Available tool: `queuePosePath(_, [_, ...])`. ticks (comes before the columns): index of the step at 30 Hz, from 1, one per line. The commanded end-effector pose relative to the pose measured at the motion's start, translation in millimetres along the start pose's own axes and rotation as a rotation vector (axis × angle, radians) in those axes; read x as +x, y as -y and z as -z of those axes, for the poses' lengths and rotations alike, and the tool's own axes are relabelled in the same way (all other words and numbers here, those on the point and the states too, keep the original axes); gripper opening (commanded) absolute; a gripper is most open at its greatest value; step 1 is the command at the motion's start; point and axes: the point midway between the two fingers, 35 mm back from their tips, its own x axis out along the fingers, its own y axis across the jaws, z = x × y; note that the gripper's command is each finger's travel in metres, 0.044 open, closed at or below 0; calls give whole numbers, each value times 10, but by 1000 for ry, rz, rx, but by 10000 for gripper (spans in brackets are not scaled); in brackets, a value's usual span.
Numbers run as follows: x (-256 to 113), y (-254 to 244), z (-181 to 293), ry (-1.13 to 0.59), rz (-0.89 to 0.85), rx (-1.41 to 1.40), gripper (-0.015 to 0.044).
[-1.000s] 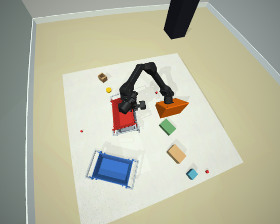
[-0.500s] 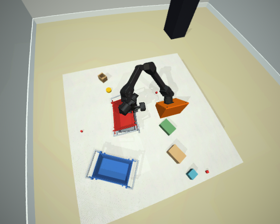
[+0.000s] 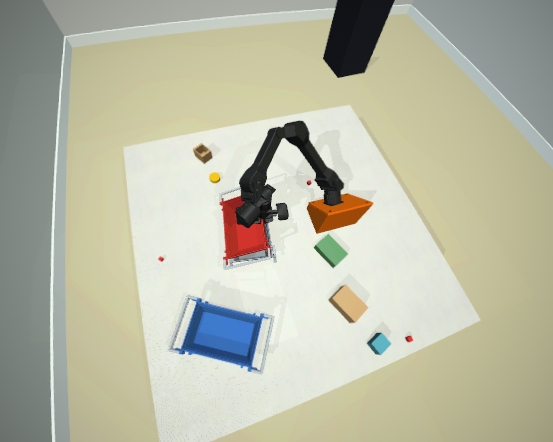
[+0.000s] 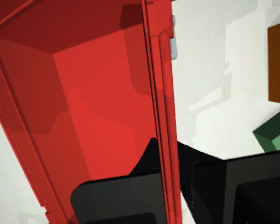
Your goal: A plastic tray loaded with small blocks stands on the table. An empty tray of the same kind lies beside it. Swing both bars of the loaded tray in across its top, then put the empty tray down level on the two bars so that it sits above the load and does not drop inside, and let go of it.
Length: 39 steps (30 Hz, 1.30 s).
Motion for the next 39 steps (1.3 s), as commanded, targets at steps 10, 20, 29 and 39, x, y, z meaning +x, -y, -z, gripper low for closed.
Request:
queuePosePath(10, [86,80,-4,0,-8,-1,0])
queuePosePath(20, [151,118,-1,0,-8,-1,0])
queuePosePath(29, [216,152,1,0,-8,-1,0])
queuePosePath(39, [241,163,1,0,-8,-1,0])
